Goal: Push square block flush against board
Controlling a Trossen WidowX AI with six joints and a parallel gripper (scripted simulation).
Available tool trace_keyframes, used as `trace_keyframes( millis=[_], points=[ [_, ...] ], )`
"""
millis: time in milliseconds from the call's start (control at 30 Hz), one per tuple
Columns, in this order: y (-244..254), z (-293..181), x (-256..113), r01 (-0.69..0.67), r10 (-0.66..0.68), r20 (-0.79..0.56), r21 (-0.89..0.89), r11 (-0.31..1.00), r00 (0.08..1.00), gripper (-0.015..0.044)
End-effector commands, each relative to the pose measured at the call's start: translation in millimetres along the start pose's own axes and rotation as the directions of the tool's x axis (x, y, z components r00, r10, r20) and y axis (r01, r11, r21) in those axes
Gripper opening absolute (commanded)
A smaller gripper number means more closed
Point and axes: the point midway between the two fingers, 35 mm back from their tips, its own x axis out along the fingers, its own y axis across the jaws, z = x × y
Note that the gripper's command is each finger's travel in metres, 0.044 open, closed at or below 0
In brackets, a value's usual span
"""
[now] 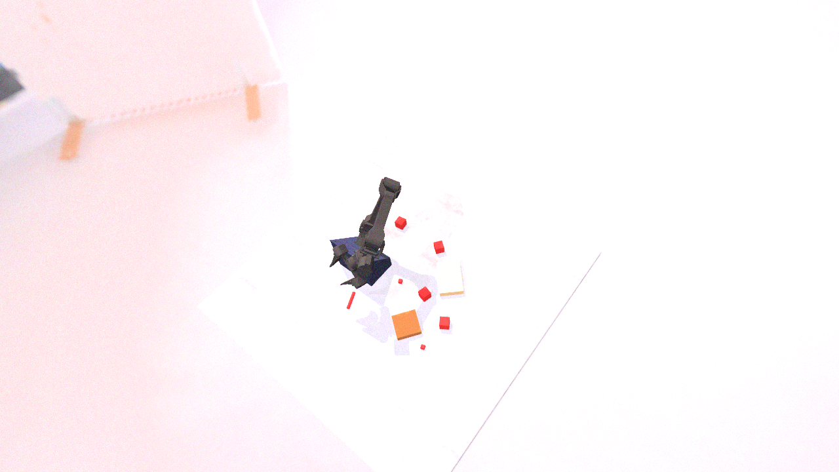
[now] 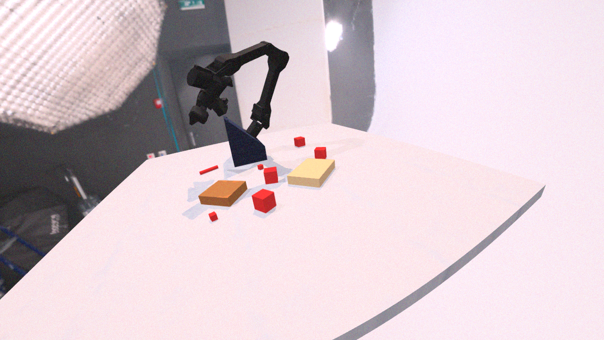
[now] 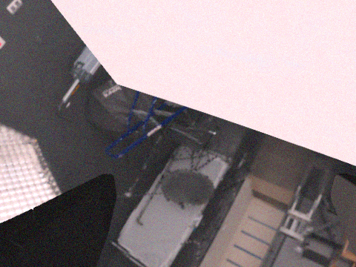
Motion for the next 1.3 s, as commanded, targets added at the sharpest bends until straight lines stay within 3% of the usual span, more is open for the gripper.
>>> trace_keyframes(
  millis=[0,233,467,867,1267],
  points=[
    [0.0,0.0,0.0,0.000,0.000,0.000,0.000,1.000,1.000,0.0374],
    [-18.5,-0.6,-8.5,0.040,-0.040,0.005,0.037,0.999,0.999,0.0190],
    [-59.6,-1.8,-27.8,0.124,-0.136,0.044,0.202,0.971,0.990,0.0006],
    [-130.8,7.3,-65.1,0.171,-0.288,0.150,0.523,0.835,0.946,0.0000],
    [-196.5,33.1,-105.1,0.048,-0.398,0.283,0.762,0.646,0.873,0.0000]
  ],
)
